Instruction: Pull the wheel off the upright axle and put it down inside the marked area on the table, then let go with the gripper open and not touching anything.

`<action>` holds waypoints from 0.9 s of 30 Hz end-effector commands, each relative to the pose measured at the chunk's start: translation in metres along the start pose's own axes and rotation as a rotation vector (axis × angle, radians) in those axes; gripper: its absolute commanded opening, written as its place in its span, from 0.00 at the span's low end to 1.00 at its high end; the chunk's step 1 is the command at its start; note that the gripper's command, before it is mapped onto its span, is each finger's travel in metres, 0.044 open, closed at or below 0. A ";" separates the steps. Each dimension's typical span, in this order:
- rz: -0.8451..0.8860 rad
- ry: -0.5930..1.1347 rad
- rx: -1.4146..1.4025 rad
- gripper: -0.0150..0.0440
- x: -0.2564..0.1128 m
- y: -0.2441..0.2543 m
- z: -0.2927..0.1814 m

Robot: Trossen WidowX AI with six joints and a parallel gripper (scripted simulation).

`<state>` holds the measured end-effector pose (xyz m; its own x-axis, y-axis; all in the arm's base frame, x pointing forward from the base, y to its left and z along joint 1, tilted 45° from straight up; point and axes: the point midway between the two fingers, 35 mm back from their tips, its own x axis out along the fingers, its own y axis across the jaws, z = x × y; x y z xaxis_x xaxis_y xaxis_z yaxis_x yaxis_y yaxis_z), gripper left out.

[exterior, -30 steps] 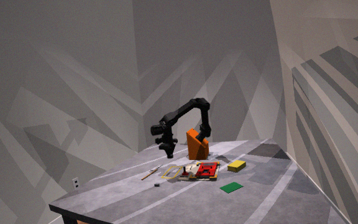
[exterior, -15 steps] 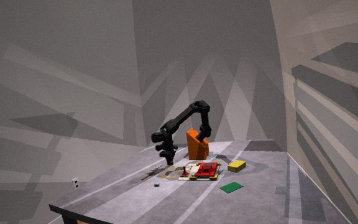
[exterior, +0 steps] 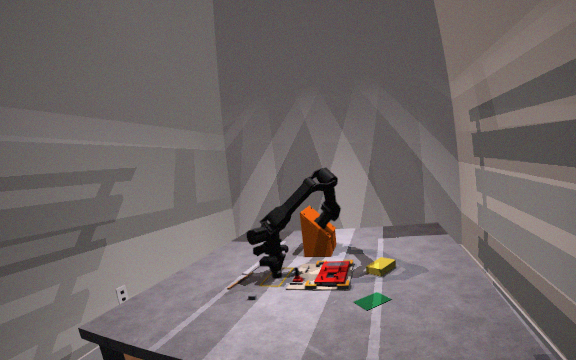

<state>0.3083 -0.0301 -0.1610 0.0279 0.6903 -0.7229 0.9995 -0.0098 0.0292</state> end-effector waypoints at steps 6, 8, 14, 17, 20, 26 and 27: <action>-0.001 0.000 -0.002 0.74 -0.003 0.001 0.000; 0.000 0.000 0.000 0.76 -0.014 0.001 0.000; 0.004 0.003 0.008 0.76 -0.061 0.000 0.001; 0.006 0.009 0.022 0.81 -0.054 -0.004 0.002; 0.004 0.003 0.020 0.94 -0.075 -0.030 -0.009; -0.001 0.002 0.013 1.00 -0.106 -0.085 -0.034; -0.001 0.002 0.013 1.00 -0.106 -0.085 -0.034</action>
<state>0.2339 -0.0812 -0.0715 0.0366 0.6928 -0.7202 0.9992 -0.0360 0.0161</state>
